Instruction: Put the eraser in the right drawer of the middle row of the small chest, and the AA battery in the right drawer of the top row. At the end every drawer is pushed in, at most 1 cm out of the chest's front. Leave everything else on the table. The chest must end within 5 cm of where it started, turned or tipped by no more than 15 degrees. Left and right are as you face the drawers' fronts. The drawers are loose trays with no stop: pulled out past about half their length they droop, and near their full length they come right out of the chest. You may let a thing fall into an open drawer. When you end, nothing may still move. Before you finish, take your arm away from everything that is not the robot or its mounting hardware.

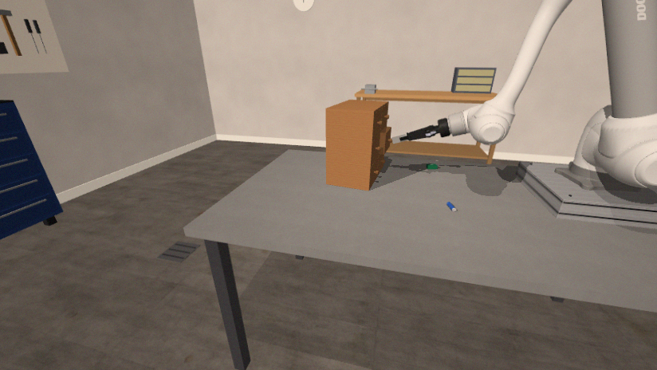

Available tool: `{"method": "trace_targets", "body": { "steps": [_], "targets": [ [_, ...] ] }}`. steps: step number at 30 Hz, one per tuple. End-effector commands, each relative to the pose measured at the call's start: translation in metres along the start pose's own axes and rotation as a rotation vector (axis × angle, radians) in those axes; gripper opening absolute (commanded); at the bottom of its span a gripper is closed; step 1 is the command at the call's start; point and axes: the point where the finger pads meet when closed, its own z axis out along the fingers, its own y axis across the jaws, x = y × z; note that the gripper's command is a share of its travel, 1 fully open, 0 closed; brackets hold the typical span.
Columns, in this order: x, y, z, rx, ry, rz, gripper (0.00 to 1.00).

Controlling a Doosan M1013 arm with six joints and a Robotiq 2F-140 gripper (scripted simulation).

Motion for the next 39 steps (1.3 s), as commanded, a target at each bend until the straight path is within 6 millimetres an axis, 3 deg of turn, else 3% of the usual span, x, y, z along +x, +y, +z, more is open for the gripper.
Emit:
{"method": "trace_targets", "body": {
  "steps": [1,39],
  "targets": [
    [0.002,0.0,0.006,0.0,0.0,0.0,0.0],
    [0.008,0.0,0.021,0.0,0.0,0.0,0.0]
  ]
}}
